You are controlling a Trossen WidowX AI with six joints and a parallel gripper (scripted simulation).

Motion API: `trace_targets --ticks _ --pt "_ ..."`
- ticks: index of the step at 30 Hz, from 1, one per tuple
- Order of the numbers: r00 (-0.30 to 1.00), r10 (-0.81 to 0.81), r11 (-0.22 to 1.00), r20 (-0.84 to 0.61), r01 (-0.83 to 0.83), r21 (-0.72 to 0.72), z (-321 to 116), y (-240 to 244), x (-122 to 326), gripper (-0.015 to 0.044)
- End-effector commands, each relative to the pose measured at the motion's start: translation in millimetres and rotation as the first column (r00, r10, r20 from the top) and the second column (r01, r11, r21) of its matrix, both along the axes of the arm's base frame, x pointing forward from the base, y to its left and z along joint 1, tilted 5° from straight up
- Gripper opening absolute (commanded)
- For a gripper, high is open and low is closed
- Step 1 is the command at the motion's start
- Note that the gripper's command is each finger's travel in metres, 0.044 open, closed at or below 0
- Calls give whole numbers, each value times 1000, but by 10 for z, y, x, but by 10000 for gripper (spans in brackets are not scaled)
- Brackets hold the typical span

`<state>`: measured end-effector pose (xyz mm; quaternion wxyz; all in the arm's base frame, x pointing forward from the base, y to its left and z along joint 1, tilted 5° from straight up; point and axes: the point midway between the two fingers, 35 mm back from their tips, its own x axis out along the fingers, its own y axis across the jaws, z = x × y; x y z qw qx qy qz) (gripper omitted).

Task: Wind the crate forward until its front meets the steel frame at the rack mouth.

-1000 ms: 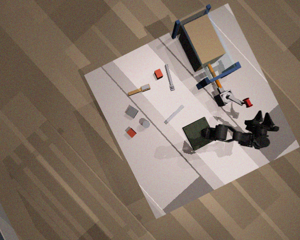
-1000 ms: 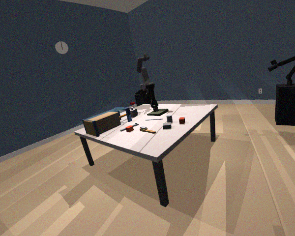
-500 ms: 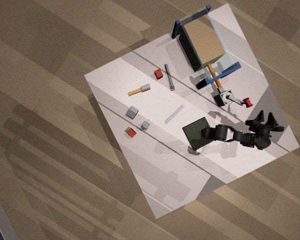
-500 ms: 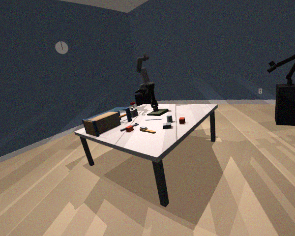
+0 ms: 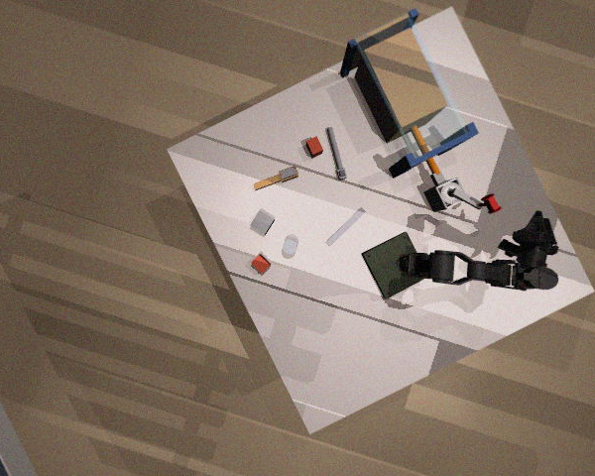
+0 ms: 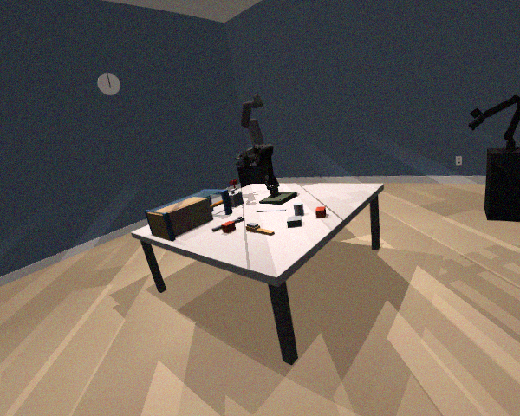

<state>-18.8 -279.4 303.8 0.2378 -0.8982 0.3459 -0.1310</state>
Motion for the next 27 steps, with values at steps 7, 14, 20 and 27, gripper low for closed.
trace_targets --ticks 7,14,20,27 --pt "477 -587 446 654 -483 753 -4 -967 287 440" --pt "209 -889 144 407 -716 683 -211 -1163 544 440" --pt "25 -999 -2 37 -853 522 -431 -1200 792 440" --pt "-139 -909 -22 -394 -927 376 -689 -1077 1066 440"
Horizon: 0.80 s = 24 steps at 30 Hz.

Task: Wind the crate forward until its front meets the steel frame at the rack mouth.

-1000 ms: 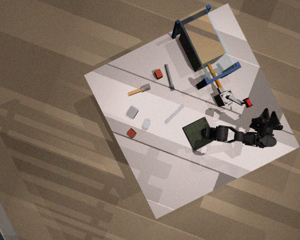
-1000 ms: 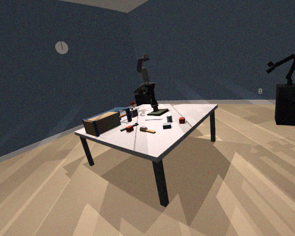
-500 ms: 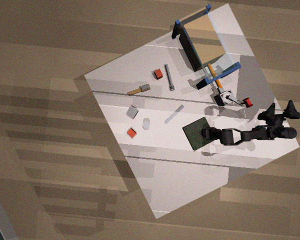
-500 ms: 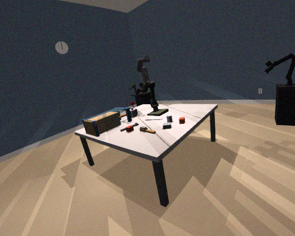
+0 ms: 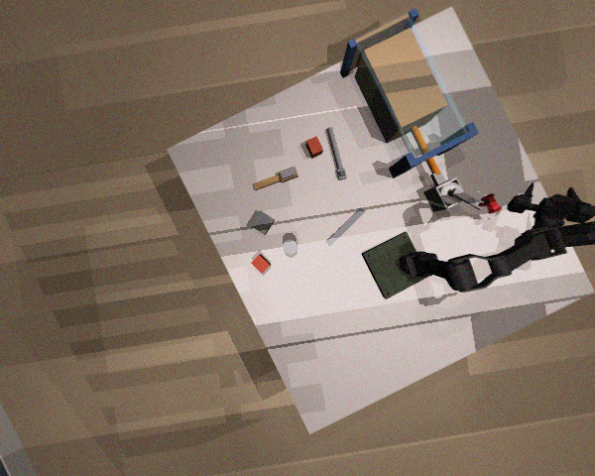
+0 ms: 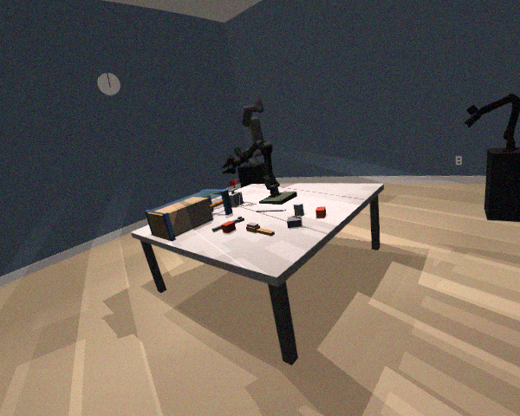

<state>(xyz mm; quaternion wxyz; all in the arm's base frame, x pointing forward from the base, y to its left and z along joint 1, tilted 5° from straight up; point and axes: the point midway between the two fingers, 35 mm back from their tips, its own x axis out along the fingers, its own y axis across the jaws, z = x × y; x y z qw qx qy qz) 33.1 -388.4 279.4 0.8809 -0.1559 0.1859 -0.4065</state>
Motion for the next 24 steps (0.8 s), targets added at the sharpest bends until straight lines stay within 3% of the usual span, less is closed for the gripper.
trace_targets --ticks 1,10,17,24 --pt "819 -536 527 203 136 839 -475 41 578 440" --pt "591 -803 40 -83 191 981 -699 413 805 440" --pt "337 -873 -287 -352 229 930 -763 785 877 440" --pt "42 -859 -493 -510 206 846 -736 1079 868 440"
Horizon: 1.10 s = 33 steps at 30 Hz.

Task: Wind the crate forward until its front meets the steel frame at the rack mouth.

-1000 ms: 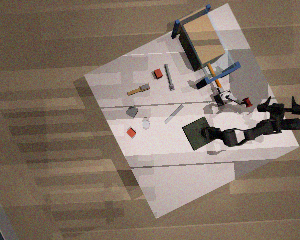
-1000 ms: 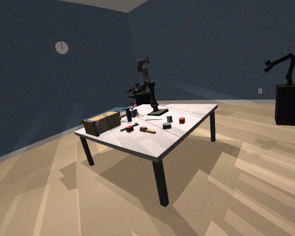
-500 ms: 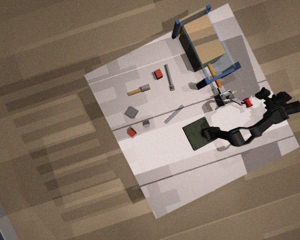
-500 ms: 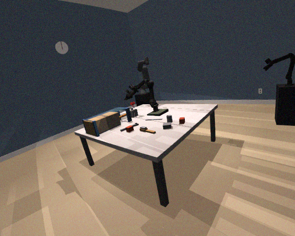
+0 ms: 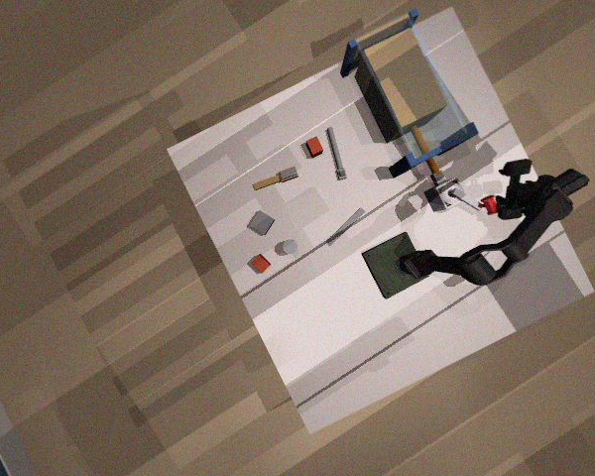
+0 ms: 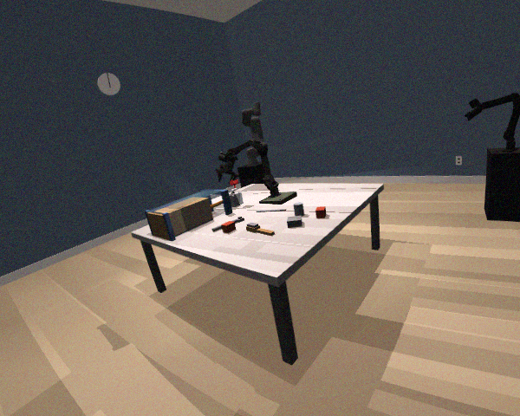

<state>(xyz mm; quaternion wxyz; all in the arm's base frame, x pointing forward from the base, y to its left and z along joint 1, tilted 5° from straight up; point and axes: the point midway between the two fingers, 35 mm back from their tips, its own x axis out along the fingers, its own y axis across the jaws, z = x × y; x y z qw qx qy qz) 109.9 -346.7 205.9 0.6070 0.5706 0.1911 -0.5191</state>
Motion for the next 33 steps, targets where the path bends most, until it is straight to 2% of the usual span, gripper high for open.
trace_targets --ticks 1,21,24,30,33 --pt "794 -532 699 -295 608 377 2 680 95 440" --pt "783 -546 685 -298 622 379 3 694 92 440" --pt "664 -689 543 -291 739 399 -2 810 75 440" --pt "251 -923 100 -291 888 449 -36 1103 21 440" --pt "200 -935 48 -293 890 454 -42 1134 14 440"
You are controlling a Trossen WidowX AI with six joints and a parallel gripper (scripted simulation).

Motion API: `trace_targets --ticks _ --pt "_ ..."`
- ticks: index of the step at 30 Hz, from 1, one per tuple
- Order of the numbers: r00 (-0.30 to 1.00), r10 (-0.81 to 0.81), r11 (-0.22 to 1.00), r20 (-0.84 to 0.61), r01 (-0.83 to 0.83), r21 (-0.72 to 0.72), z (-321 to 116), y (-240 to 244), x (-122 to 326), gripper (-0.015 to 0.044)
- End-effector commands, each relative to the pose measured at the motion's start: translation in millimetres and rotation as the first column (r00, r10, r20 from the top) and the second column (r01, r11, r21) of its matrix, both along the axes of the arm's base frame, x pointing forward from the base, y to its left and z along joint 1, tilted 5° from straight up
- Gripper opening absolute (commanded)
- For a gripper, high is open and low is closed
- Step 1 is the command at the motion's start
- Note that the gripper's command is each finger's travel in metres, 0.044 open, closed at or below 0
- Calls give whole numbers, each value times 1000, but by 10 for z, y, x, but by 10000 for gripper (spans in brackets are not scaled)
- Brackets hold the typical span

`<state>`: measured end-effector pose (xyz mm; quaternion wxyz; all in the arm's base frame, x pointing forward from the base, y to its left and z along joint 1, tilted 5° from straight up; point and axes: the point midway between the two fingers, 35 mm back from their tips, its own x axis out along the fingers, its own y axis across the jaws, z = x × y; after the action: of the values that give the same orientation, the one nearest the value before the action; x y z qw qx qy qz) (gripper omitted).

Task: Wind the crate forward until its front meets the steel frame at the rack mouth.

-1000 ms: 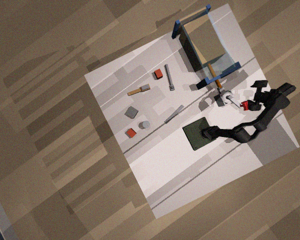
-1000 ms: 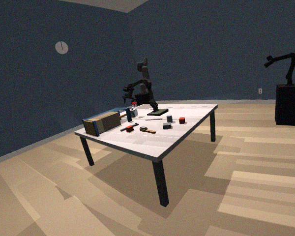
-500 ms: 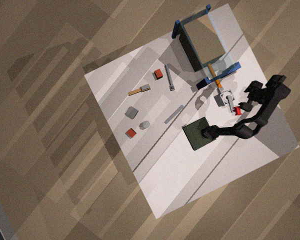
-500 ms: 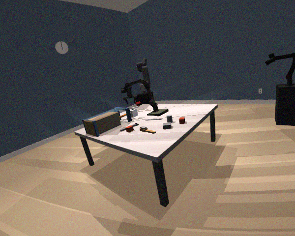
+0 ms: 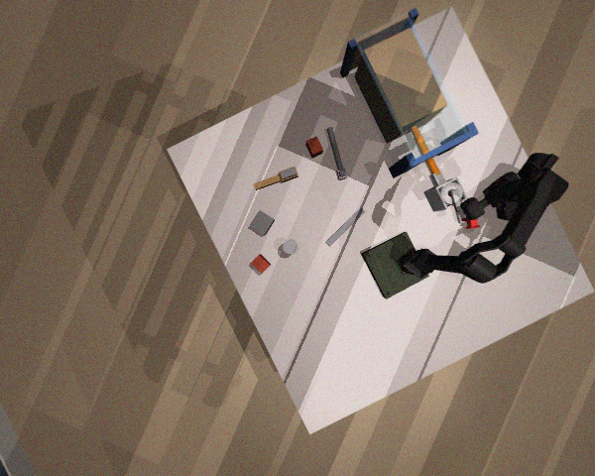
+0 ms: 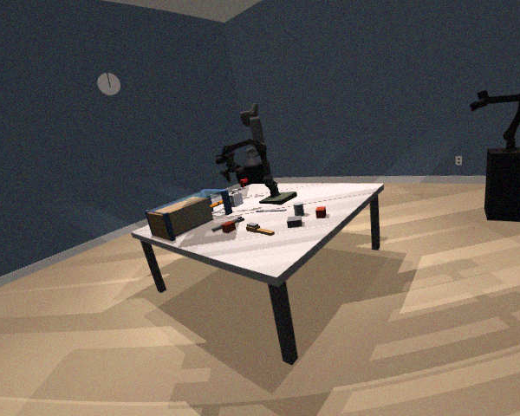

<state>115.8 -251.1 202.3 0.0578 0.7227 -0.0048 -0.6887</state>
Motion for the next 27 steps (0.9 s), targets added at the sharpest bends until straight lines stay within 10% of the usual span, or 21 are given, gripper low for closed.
trace_targets --ticks 1,27 --pt "962 -272 962 22 272 10 -5 178 -44 440" --pt "962 -272 962 22 272 10 -543 127 -17 440"
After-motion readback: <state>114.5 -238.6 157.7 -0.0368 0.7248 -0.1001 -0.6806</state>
